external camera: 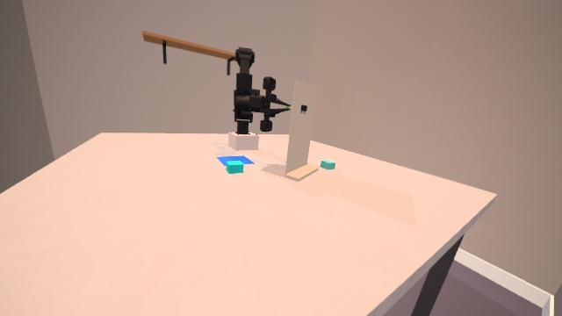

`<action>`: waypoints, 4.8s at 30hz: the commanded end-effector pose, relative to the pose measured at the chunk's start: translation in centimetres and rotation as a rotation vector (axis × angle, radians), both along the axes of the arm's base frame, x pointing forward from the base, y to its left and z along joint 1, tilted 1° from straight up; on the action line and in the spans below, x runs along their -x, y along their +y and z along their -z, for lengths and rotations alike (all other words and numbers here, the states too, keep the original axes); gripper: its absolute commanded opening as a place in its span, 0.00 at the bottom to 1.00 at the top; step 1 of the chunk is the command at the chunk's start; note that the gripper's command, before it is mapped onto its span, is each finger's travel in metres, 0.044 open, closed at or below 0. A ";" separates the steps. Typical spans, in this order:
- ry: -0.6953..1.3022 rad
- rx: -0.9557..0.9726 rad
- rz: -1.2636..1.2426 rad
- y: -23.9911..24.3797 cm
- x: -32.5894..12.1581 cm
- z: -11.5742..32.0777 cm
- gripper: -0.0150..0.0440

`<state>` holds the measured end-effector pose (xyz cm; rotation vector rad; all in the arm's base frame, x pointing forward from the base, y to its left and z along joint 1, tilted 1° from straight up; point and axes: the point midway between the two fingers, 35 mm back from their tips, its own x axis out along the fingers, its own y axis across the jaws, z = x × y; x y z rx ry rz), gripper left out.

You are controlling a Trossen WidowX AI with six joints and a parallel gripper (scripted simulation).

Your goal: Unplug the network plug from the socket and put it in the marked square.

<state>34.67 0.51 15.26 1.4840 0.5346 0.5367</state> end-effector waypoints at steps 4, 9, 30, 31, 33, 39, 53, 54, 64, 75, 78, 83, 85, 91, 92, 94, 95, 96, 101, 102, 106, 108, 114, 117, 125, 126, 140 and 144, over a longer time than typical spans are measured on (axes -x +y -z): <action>0.004 0.000 -0.004 -0.2 0.5 0.2 0.25; 0.005 0.000 -0.004 -0.4 0.8 0.2 0.25; 0.006 0.001 -0.004 -1.3 1.8 0.2 0.25; 0.006 0.001 -0.004 -1.3 1.8 0.2 0.25; 0.006 0.001 -0.004 -1.4 1.9 0.2 0.25; 0.006 0.001 -0.004 -1.6 2.2 0.2 0.25; 0.003 0.002 0.000 -2.0 2.5 -0.8 0.25; 0.003 0.002 -0.001 -2.0 2.6 -1.0 0.25; 0.004 0.002 -0.002 -1.9 3.3 -2.9 0.25; 0.006 0.002 -0.003 -1.7 4.3 -4.9 0.25; 0.007 0.002 -0.003 -1.6 4.6 -5.4 0.25; 0.010 0.000 0.000 -1.5 4.9 -5.8 0.25; 0.032 -0.012 0.031 -1.8 4.6 -5.5 0.25; 0.138 -0.056 0.172 -3.1 3.9 -3.8 0.25; 0.157 -0.062 0.195 -3.3 3.8 -3.5 0.25; 0.194 -0.073 0.242 -3.8 3.7 -2.9 0.25; 0.213 -0.078 0.265 -4.0 3.6 -2.5 0.25; 0.232 -0.082 0.288 -4.3 3.6 -2.2 0.25; 0.329 -0.096 0.404 -5.4 3.7 -0.3 0.25; 0.348 -0.097 0.427 -5.6 3.8 0.1 0.25; 0.428 -0.099 0.517 -6.5 4.2 1.7 0.25; 0.469 -0.096 0.562 -6.9 4.5 2.5 0.25; 0.591 -0.078 0.695 -8.1 5.8 5.0 0.25; 0.653 -0.062 0.760 -8.7 6.7 6.2 0.25; 0.817 0.004 0.927 -10.1 9.6 9.1 0.25; 0.837 0.015 0.947 -10.3 10.0 9.4 0.25; 0.986 0.112 1.092 -11.4 13.5 11.6 0.25; 0.986 0.112 1.092 -11.4 13.4 11.9 0.25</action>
